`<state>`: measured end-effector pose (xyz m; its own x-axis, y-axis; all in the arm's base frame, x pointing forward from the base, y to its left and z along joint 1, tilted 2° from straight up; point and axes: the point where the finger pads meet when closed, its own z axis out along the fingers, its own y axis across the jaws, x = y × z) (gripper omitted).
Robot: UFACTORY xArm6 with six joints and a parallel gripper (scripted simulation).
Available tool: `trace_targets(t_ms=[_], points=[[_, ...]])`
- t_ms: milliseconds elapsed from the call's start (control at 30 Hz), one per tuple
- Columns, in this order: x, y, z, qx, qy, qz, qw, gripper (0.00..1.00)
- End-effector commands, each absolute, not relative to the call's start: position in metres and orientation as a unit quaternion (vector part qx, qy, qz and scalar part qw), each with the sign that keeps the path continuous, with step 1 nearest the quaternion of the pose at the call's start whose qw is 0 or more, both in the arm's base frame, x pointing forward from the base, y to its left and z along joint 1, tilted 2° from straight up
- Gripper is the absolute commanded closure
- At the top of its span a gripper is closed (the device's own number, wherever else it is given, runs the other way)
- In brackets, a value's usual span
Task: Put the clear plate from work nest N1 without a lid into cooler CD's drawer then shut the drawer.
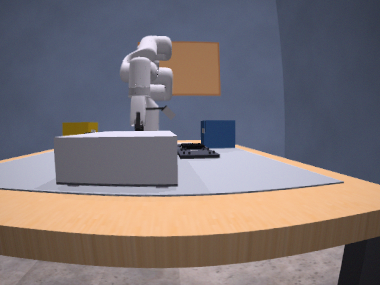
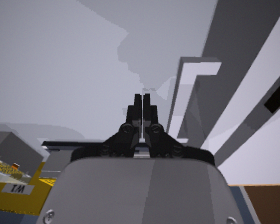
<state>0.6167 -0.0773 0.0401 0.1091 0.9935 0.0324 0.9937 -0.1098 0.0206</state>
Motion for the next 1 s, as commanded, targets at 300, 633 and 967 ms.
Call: trace_targets(t_ms=[300,633,967], points=[[0.598,-0.075,0.043,-0.745,-0.667,-0.021,0.001,1.00],[0.581,-0.074,0.042,-0.745,-0.667,-0.021,0.001,1.00],[0.581,-0.074,0.042,-0.745,-0.667,-0.021,0.001,1.00]])
